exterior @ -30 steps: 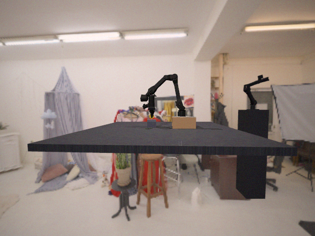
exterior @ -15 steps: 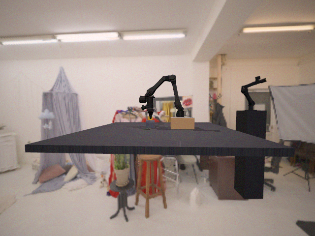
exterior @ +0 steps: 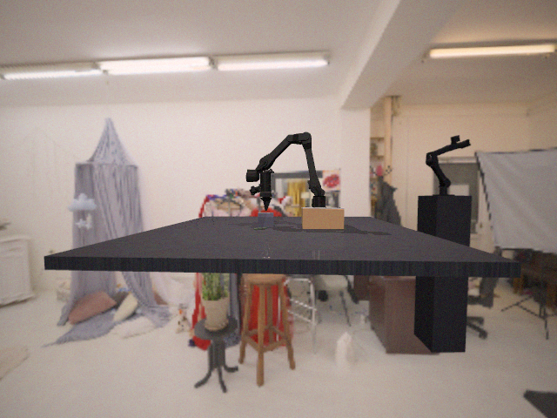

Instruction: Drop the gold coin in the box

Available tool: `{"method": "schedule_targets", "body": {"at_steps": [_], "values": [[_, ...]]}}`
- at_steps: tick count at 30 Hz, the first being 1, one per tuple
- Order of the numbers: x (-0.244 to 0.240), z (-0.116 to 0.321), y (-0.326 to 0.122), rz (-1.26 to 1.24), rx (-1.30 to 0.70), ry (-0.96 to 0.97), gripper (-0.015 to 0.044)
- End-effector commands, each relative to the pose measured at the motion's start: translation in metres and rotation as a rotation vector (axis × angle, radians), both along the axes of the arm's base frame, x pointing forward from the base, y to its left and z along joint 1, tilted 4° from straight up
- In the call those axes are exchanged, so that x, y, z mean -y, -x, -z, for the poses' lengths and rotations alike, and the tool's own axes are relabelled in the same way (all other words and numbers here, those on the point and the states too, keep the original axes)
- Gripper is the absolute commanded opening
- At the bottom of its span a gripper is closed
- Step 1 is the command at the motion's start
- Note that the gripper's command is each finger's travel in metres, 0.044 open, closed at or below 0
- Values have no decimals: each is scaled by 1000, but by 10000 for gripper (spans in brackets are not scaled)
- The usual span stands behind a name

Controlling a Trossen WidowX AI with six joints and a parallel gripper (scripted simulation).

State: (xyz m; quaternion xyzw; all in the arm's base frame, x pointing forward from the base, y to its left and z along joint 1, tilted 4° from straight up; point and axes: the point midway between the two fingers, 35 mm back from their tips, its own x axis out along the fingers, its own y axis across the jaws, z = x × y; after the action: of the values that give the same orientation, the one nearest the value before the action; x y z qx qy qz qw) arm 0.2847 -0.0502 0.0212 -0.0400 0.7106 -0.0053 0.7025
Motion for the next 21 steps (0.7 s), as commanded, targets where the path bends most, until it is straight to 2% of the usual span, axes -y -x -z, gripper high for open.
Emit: {"method": "schedule_targets", "body": {"at_steps": [1,8,11,21], "values": [[-1,-13,-1,0,5,1,266],[-2,-27,0,-1,2,0,440],[-4,-59,3,-3,-4,-1,440],[-5,-61,4,-3,-5,-1,440]]}}
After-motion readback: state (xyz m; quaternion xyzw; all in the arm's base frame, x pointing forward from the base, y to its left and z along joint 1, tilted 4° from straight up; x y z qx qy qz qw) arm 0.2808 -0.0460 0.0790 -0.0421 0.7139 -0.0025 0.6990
